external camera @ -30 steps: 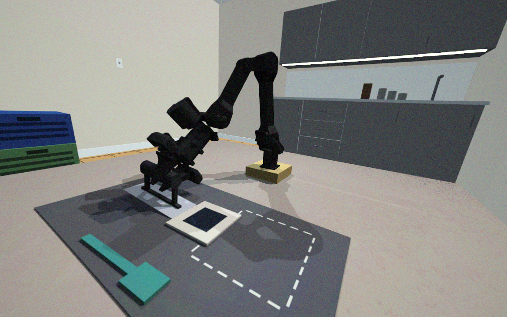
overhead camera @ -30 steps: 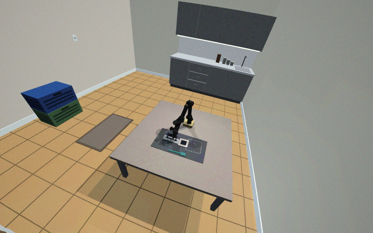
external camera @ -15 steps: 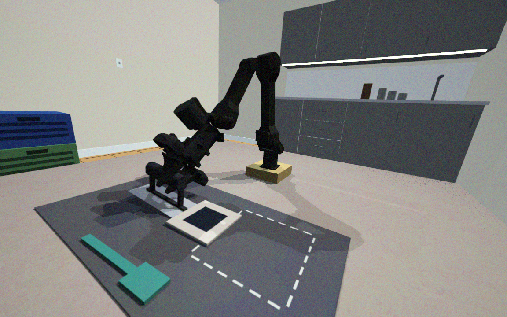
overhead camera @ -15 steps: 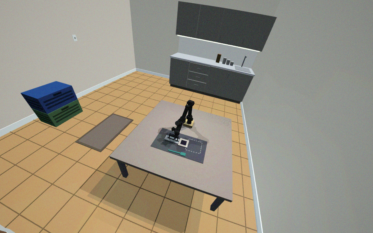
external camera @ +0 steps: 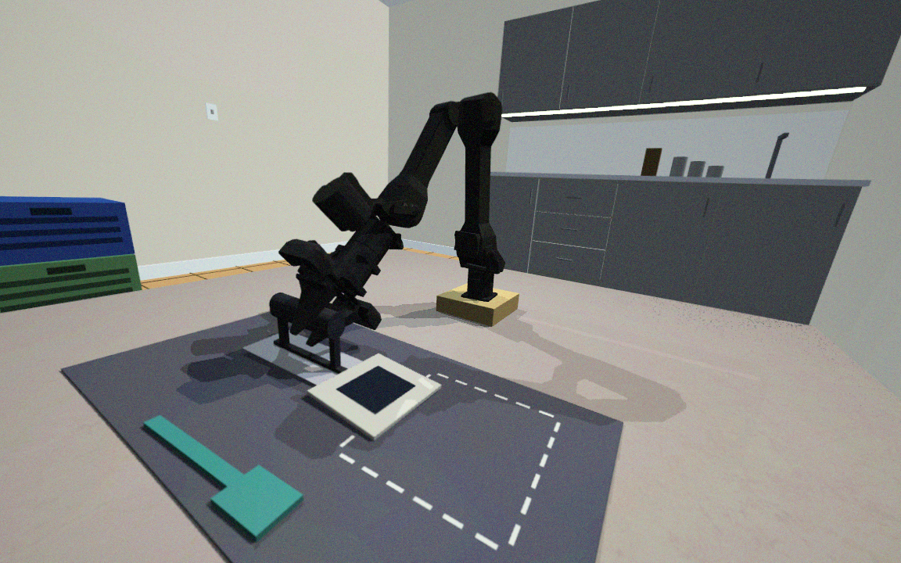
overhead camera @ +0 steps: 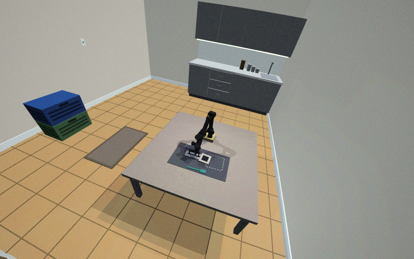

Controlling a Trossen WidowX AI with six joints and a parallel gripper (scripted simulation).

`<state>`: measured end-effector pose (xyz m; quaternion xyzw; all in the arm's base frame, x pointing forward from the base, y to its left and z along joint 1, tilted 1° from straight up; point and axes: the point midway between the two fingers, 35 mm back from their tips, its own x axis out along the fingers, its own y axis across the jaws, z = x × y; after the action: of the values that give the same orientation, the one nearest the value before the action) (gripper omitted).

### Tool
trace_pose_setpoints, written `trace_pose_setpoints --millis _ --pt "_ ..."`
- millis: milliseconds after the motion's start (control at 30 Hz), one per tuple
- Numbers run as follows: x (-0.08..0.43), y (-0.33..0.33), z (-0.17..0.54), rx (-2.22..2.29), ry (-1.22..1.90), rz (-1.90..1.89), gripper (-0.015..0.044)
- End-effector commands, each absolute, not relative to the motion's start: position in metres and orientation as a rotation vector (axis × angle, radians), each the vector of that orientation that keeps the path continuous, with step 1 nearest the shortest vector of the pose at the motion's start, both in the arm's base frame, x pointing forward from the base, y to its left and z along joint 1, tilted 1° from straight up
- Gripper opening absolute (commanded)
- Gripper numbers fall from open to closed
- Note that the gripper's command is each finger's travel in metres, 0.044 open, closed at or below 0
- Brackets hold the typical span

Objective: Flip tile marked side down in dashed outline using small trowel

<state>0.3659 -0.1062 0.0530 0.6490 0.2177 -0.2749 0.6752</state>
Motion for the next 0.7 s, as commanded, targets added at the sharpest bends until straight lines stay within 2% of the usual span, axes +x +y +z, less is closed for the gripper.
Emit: trace_pose_setpoints --millis 0,667 --pt "0.372 -0.105 0.073 1.497 0.478 -0.58 0.0" --pt "0.374 -0.054 0.118 1.503 0.479 -0.578 0.0"
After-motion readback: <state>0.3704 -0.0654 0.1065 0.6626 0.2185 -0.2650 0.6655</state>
